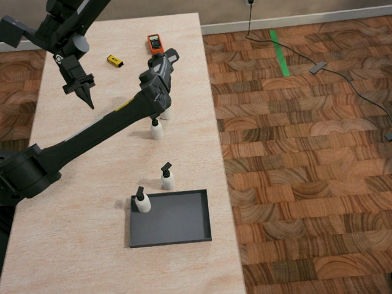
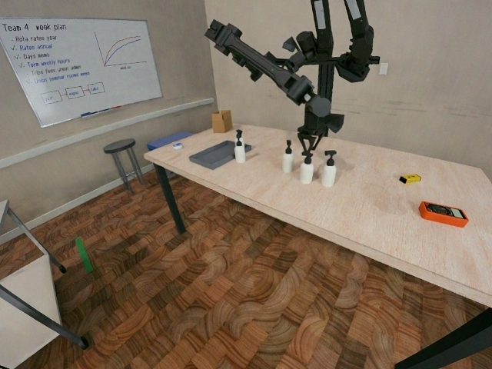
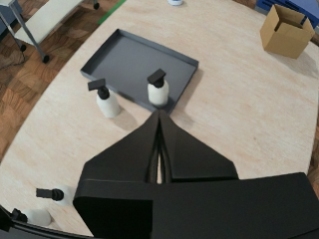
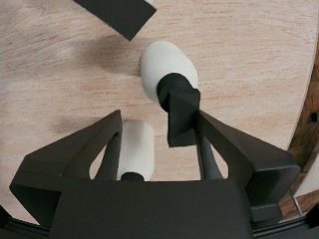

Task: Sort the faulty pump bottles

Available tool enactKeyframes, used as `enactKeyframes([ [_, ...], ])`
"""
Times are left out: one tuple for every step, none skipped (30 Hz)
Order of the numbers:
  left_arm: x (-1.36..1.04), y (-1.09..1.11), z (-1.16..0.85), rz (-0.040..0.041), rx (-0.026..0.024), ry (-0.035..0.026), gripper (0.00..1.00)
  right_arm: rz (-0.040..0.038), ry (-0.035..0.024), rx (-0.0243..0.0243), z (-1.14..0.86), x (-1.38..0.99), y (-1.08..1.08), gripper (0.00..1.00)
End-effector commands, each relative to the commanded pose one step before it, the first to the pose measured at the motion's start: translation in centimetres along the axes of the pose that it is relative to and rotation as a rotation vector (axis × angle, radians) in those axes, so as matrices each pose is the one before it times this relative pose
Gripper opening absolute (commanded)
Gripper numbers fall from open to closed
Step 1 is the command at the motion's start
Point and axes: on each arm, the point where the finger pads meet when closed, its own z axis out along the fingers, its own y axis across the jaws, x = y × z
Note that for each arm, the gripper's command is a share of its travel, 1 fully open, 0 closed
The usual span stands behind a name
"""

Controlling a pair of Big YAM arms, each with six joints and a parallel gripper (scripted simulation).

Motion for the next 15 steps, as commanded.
enactKeyframes([
  [-0.654, 0.068, 0.122, -0.00324, -0.00693, -0.02279, 0.00, 0.01856, 0.02427, -0.02158, 3.974, 1.269, -0.242, 0.51],
  [0.000, 0.000, 0.000, 0.00000, 0.00000, 0.00000, 0.00, 0.00000, 0.00000, 0.00000, 0.000, 0.000, 0.000, 0.51],
  [0.000, 0.000, 0.000, 0.00000, 0.00000, 0.00000, 0.00, 0.00000, 0.00000, 0.00000, 0.000, 0.000, 0.000, 0.51],
  [0.000, 0.000, 0.000, 0.00000, 0.00000, 0.00000, 0.00, -0.00001, 0.00001, 0.00002, 0.149, 0.002, 0.001, 0.51],
  [0.000, 0.000, 0.000, 0.00000, 0.00000, 0.00000, 0.00, -0.00001, 0.00001, 0.00002, 0.149, 0.002, 0.001, 0.51],
  [0.000, 0.000, 0.000, 0.00000, 0.00000, 0.00000, 0.00, -0.00001, 0.00001, 0.00002, 0.149, 0.002, 0.001, 0.51],
  [0.000, 0.000, 0.000, 0.00000, 0.00000, 0.00000, 0.00, -0.00001, 0.00001, 0.00002, 0.149, 0.002, 0.001, 0.51],
  [0.000, 0.000, 0.000, 0.00000, 0.00000, 0.00000, 0.00, -0.00001, 0.00001, 0.00002, 0.149, 0.002, 0.001, 0.51],
  [0.000, 0.000, 0.000, 0.00000, 0.00000, 0.00000, 0.00, -0.00001, 0.00001, 0.00002, 0.149, 0.002, 0.001, 0.51],
  [0.000, 0.000, 0.000, 0.00000, 0.00000, 0.00000, 0.00, -0.00001, 0.00001, 0.00002, 0.149, 0.002, 0.001, 0.51],
  [0.000, 0.000, 0.000, 0.00000, 0.00000, 0.00000, 0.00, -0.00001, 0.00001, 0.00002, 0.149, 0.002, 0.001, 0.51],
  [0.000, 0.000, 0.000, 0.00000, 0.00000, 0.00000, 0.00, 0.00000, 0.00000, 0.00000, 0.000, 0.000, 0.000, 0.51],
  [0.000, 0.000, 0.000, 0.00000, 0.00000, 0.00000, 0.00, -0.00265, 0.00144, -0.00182, 0.000, 0.041, 0.052, 0.51],
  [0.000, 0.000, 0.000, 0.00000, 0.00000, 0.00000, 0.00, -0.00282, 0.00153, -0.00193, 0.000, 0.044, 0.055, 0.51],
  [0.000, 0.000, 0.000, 0.00000, 0.00000, 0.00000, 0.00, -0.00006, 0.00003, -0.00004, 0.000, 0.001, 0.001, 0.51],
])
